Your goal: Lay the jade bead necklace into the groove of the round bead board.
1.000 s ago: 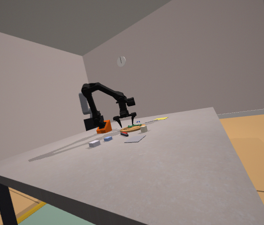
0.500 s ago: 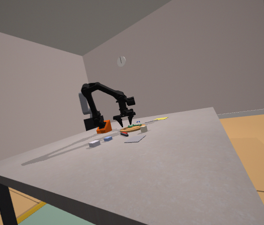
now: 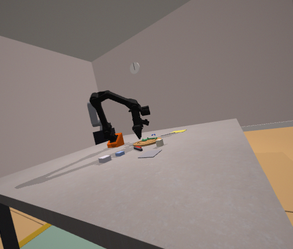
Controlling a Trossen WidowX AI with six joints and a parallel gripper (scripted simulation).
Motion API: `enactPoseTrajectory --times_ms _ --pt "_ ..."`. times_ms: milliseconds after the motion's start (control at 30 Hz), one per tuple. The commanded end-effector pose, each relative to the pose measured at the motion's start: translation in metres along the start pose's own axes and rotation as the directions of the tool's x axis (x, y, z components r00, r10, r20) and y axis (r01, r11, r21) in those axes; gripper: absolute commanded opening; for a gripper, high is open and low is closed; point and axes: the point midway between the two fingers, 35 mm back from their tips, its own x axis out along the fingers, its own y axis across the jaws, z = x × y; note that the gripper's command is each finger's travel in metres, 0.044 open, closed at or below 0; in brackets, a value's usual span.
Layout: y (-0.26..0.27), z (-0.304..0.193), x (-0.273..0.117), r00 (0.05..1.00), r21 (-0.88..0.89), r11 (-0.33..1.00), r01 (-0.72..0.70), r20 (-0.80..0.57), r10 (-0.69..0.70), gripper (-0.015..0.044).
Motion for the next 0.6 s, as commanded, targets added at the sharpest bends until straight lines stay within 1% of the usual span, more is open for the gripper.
enactPoseTrajectory --times_ms 0,433,567 --pt "-0.011 0.013 -0.018 1.000 -0.595 0.804 0.015 0.029 0.003 0.0380" --pt "-0.011 0.013 -0.018 1.000 -0.595 0.804 0.015 0.029 0.003 0.0380" --pt "-0.011 0.013 -0.007 1.000 -0.595 0.804 0.015 0.029 0.003 0.0380"
